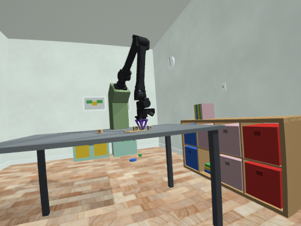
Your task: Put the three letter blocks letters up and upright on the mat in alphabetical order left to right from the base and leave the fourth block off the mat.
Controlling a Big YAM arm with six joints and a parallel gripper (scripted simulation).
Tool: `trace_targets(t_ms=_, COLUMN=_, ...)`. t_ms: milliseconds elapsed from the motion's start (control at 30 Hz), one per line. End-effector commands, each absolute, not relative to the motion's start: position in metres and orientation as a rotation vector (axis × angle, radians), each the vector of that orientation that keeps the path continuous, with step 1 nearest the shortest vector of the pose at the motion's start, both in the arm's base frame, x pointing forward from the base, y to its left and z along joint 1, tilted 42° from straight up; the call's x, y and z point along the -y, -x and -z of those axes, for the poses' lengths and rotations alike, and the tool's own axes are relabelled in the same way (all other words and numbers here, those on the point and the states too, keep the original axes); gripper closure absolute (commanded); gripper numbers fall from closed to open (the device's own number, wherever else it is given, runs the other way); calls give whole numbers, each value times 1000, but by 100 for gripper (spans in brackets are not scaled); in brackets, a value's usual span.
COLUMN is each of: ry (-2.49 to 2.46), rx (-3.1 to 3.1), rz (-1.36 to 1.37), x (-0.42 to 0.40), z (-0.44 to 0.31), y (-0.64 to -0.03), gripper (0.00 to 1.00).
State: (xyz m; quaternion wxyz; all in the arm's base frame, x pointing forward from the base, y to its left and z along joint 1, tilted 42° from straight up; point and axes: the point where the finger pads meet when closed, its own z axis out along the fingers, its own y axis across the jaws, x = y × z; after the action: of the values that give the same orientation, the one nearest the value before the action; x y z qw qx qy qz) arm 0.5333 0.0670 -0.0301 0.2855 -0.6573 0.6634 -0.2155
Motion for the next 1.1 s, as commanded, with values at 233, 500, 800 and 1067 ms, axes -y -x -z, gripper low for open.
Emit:
trace_targets(t_ms=233, ry=1762, rx=-1740, rz=590, x=-74, z=22, y=-539, gripper=42)
trace_targets(t_ms=500, ry=1760, rx=-1739, rz=592, x=-74, z=20, y=-540, gripper=42)
trace_targets(t_ms=800, ry=1768, rx=-1746, rz=584, x=-72, z=17, y=-530, gripper=42)
trace_targets(t_ms=1067, ry=1771, rx=-1750, rz=581, x=-71, z=13, y=-523, gripper=42)
